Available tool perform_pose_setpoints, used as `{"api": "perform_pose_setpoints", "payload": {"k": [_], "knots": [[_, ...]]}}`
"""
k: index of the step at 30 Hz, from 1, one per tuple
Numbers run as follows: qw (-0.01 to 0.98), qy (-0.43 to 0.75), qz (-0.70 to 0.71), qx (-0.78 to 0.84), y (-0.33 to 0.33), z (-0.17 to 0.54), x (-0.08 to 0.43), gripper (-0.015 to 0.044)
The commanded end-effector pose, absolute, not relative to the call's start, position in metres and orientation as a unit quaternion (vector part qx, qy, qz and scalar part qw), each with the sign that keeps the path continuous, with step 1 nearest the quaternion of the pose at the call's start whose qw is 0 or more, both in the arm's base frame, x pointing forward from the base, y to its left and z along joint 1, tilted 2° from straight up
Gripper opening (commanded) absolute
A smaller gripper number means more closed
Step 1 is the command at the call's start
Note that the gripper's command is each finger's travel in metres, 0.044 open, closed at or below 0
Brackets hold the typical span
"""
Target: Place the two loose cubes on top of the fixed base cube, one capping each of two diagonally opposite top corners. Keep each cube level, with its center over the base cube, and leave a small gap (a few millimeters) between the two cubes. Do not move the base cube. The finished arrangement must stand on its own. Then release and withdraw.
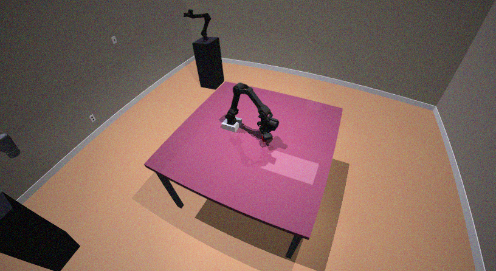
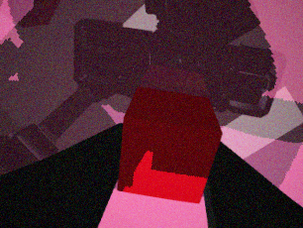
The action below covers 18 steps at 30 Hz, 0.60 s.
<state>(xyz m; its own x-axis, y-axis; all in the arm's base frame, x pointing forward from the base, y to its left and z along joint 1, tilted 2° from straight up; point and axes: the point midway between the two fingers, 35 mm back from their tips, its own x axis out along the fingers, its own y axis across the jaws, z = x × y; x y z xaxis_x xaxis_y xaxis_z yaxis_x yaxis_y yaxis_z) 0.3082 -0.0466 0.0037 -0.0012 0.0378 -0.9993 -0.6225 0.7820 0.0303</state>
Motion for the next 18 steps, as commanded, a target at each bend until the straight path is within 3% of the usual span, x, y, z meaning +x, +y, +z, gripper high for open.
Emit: {"api": "perform_pose_setpoints", "payload": {"k": [1, 18], "knots": [[0.676, 0.659, 0.242, -0.222, -0.048, 0.017, 0.313, 0.0105], [0.676, 0.659, 0.242, -0.222, -0.051, 0.07, 0.314, 0.0105]]}}
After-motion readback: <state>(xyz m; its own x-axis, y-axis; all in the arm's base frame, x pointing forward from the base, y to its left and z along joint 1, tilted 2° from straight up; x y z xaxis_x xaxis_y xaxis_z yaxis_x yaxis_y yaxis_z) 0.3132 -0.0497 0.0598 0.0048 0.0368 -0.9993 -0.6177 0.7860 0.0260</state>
